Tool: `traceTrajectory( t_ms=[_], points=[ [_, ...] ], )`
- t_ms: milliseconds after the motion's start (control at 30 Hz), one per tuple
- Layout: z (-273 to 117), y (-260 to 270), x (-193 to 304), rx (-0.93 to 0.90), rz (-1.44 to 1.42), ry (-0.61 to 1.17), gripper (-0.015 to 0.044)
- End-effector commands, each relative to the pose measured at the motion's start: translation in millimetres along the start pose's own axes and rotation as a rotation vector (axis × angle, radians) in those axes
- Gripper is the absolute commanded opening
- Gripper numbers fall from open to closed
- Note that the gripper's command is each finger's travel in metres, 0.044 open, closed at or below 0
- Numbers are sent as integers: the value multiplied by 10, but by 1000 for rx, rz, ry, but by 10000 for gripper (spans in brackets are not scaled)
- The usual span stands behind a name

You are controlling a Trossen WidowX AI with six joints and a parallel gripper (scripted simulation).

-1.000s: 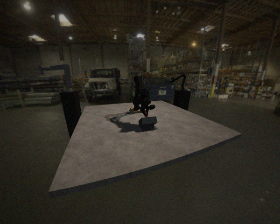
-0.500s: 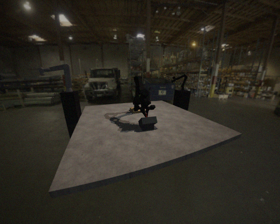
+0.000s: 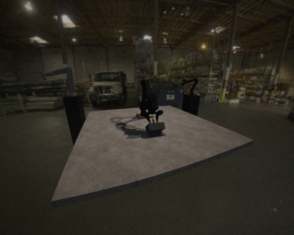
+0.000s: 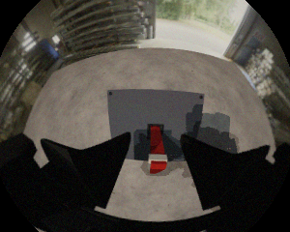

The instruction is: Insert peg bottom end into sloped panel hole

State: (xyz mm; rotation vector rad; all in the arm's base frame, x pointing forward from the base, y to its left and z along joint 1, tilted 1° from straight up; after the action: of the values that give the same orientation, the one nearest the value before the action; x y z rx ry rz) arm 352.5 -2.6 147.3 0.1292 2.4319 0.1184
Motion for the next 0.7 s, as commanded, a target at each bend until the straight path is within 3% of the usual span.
traceTrajectory(
  t_ms=[0, 67, 667],
  points=[
    [-15, 0, -2, 1, 0, 0, 394],
    [-35, 0, -5, 1, 0, 0, 440],
    [-290, -1, -34, 1, -1, 0, 440]
  ],
)
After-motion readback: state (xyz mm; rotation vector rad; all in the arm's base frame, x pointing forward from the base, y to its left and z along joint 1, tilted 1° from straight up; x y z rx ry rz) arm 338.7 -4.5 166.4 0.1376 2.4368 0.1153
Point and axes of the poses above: the point midway between the two fingers, 35 mm back from their tips, its own z axis out along the fingers, its own y axis across the jaws, x = y × z, the point moved 7 cm from there along -z, back along the fingers, and after that the axes turned 9 degrees about z, right-handed, at the moved point
